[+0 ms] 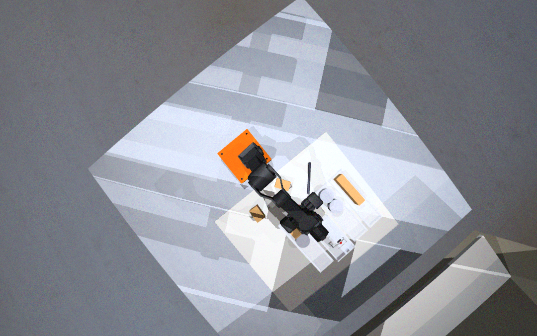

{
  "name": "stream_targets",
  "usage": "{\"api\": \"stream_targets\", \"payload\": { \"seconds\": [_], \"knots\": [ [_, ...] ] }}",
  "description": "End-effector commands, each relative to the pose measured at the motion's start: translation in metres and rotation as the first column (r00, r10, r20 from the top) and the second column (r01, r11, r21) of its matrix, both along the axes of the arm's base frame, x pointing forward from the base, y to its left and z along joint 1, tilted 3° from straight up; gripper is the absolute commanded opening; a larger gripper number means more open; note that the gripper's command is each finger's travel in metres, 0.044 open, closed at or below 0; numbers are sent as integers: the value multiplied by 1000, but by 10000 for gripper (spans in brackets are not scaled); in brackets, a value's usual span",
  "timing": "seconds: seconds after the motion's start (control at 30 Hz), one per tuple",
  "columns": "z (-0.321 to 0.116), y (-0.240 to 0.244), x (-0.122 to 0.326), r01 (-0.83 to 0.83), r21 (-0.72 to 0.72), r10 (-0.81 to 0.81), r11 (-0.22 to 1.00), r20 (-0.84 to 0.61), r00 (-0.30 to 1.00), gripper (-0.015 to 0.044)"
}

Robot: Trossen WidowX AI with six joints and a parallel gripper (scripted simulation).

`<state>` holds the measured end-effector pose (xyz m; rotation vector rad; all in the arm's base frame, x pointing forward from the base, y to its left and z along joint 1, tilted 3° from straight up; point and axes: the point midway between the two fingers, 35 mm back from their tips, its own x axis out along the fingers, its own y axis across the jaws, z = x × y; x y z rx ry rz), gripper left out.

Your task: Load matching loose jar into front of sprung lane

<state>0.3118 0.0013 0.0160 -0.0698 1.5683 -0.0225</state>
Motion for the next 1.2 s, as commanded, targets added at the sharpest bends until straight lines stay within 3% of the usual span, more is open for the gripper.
{"api": "stream_targets", "payload": {
  "seconds": [0.0, 1.17],
  "knots": [
    [4, 1, 12, 4, 4, -4, 1000, 34, 999, 0],
    [9, 1, 26, 4, 4, -4, 1000, 35, 999, 0]
  ]
}}
